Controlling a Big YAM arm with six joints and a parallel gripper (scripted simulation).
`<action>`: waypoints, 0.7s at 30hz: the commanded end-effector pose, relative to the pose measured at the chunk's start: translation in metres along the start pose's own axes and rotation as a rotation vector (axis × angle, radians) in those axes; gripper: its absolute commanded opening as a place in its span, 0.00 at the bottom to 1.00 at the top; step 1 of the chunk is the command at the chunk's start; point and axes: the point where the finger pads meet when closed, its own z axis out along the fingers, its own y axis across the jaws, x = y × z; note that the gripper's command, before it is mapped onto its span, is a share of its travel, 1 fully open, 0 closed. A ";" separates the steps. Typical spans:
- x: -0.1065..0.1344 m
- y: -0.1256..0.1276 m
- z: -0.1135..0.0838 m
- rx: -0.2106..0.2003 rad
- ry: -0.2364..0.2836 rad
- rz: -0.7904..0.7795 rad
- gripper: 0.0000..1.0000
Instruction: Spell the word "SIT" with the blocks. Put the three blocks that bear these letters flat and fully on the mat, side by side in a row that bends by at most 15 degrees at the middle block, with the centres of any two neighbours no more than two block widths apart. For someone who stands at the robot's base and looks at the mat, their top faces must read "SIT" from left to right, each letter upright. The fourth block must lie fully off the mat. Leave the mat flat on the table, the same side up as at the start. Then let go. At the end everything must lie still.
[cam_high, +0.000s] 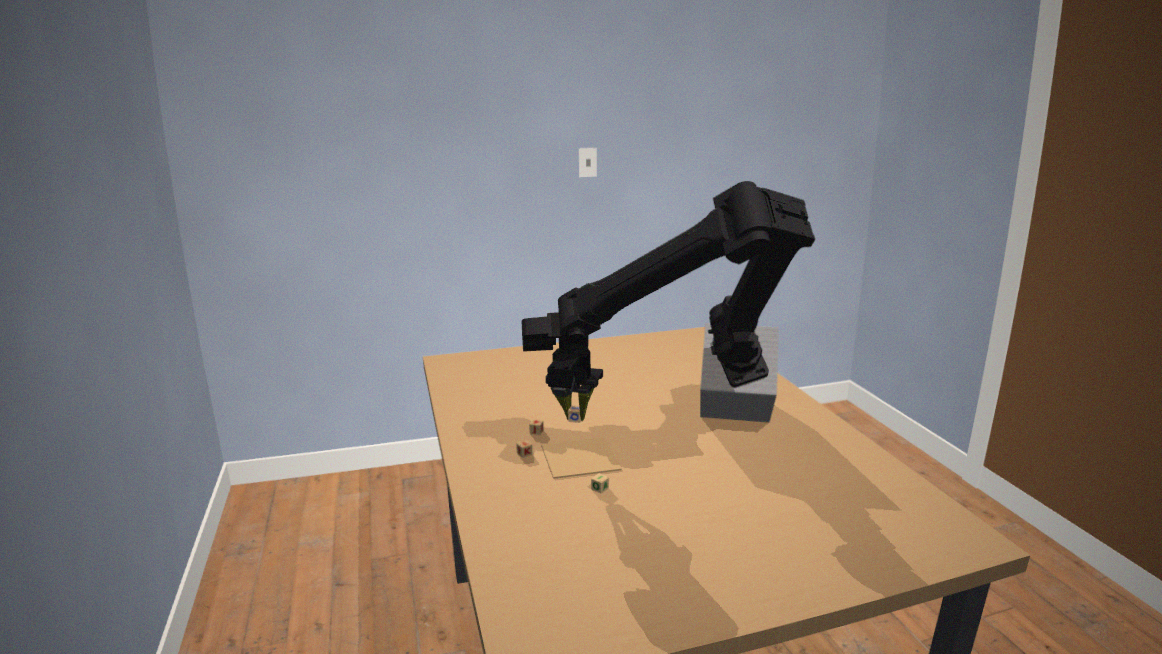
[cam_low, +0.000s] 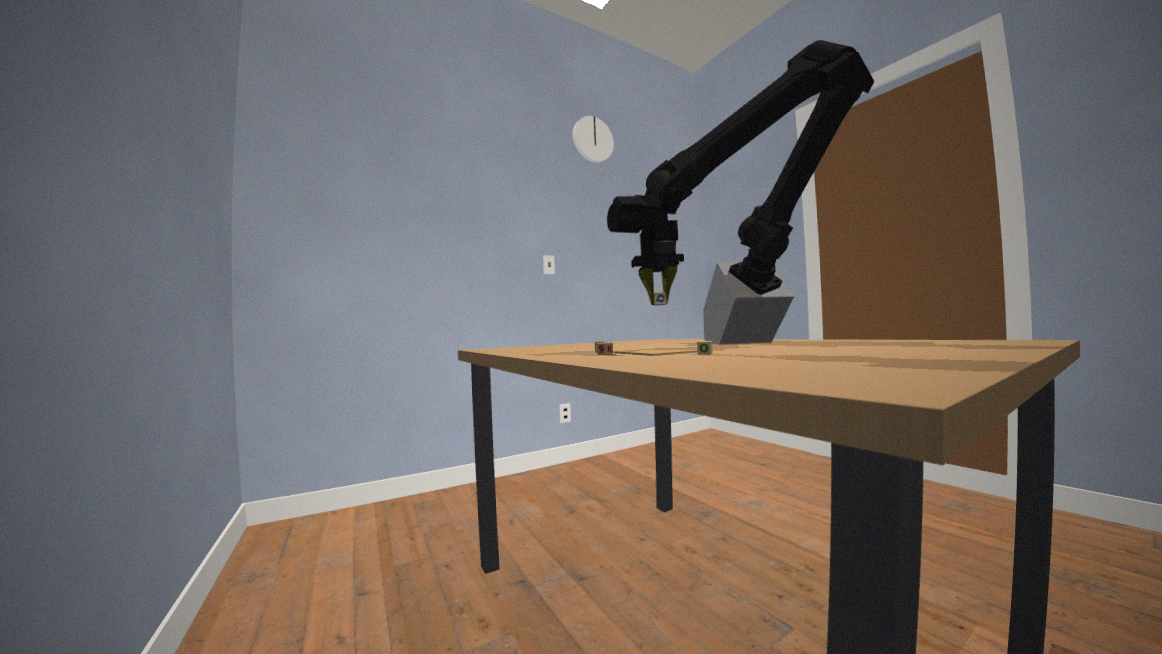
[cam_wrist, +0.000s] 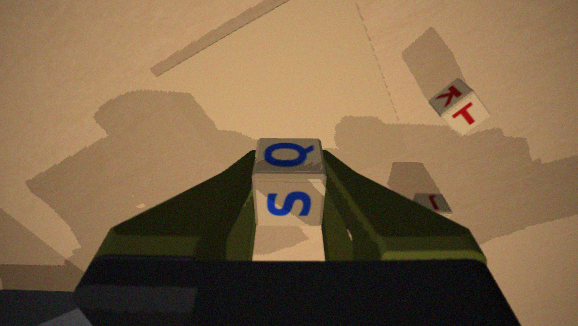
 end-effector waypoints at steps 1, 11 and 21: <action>-0.010 -0.001 -0.006 0.034 -0.005 0.226 0.20; -0.011 0.006 -0.006 0.012 -0.011 0.744 0.20; -0.012 0.012 -0.006 -0.019 -0.010 1.225 0.20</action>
